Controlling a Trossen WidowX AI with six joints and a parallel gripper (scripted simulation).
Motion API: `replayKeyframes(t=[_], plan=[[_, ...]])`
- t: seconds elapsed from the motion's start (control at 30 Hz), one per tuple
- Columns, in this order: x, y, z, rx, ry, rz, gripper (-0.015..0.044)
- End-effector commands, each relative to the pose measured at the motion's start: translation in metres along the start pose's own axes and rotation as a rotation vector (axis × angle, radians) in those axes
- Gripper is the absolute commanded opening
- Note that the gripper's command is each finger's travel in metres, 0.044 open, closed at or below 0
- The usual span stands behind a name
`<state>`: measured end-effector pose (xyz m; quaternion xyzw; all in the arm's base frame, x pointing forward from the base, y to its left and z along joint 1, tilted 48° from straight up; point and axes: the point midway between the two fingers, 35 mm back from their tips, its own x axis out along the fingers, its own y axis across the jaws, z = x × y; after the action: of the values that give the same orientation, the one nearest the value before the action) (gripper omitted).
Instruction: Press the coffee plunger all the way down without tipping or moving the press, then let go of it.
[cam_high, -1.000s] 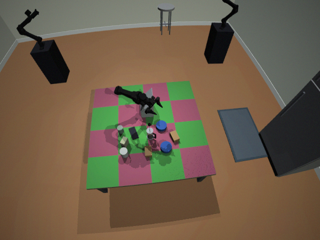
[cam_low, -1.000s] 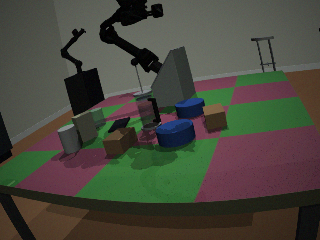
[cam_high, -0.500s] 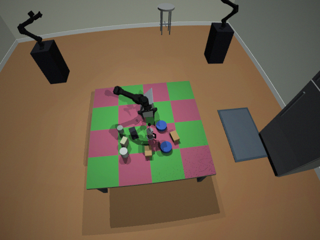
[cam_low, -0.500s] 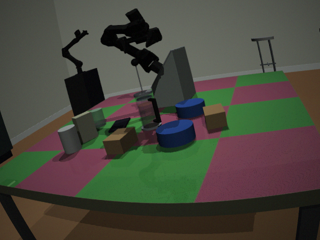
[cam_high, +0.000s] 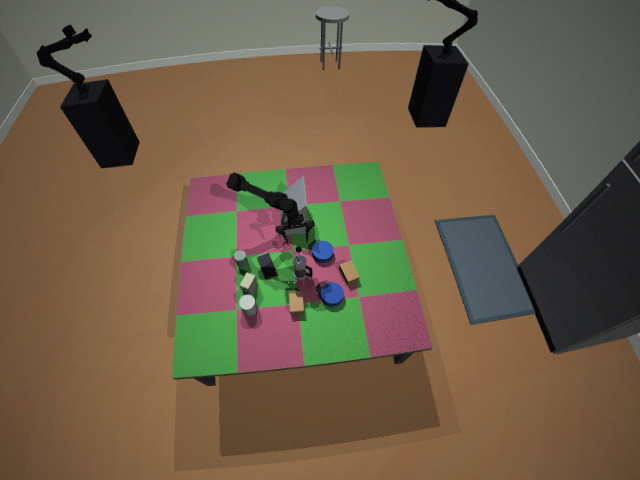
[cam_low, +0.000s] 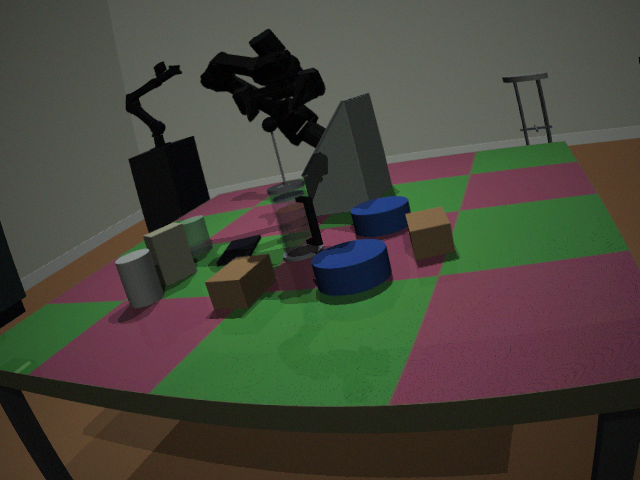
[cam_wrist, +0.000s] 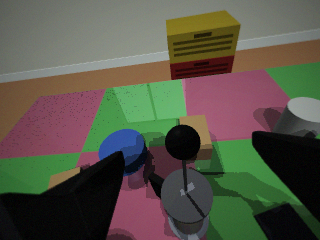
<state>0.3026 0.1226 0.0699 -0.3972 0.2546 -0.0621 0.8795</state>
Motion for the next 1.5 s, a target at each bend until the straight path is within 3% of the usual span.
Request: replayKeyframes(t=[0.0,0.57,0.97,1.47], plan=[[0.006,0.001,-0.002,-0.007,0.003,0.003,0.0440],[0.031,0.000,-0.003,-0.008,-0.001,0.000,0.0440],[0.031,0.000,-0.003,-0.008,-0.001,0.000,0.0125],[0.034,0.001,-0.007,-0.007,0.001,0.001,0.0121]])
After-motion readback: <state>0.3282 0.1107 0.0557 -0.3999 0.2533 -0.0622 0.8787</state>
